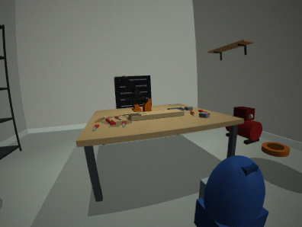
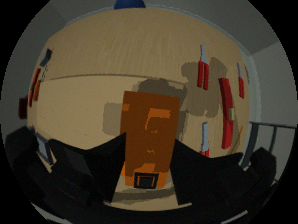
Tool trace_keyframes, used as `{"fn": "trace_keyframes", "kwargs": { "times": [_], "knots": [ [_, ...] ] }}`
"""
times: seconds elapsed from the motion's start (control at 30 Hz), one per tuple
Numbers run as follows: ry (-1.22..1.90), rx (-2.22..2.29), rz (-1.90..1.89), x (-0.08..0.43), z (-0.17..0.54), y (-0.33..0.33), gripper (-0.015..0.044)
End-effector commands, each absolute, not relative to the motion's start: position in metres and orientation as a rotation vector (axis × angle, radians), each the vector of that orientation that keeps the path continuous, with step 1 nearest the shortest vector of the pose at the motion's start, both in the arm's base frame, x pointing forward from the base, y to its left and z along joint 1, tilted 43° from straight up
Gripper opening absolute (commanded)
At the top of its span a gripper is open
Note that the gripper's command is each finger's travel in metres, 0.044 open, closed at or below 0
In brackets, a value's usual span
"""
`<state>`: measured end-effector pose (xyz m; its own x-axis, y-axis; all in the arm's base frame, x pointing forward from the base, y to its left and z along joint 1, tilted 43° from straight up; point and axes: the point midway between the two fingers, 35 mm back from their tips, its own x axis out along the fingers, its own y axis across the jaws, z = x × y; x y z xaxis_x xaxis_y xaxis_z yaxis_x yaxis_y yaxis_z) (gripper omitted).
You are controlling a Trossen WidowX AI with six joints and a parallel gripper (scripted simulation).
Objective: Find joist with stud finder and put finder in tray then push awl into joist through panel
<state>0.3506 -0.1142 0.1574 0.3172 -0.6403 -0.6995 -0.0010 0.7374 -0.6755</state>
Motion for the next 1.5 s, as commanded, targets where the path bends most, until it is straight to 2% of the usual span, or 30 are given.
{"fn": "trace_keyframes", "kwargs": {
  "times": [0.0,0.23,0.43,0.97,1.47],
  "knots": [
    [1.164,-0.638,-0.471,0.352,0.181,-0.099,0.0000],
    [1.161,-0.642,-0.477,0.345,0.210,-0.075,0.0000],
    [1.167,-0.654,-0.451,0.348,0.206,-0.068,0.0000],
    [1.261,-0.847,-0.058,0.376,0.114,0.052,0.0000],
    [1.338,-1.053,0.298,0.345,0.021,0.164,0.0000]
  ]
}}
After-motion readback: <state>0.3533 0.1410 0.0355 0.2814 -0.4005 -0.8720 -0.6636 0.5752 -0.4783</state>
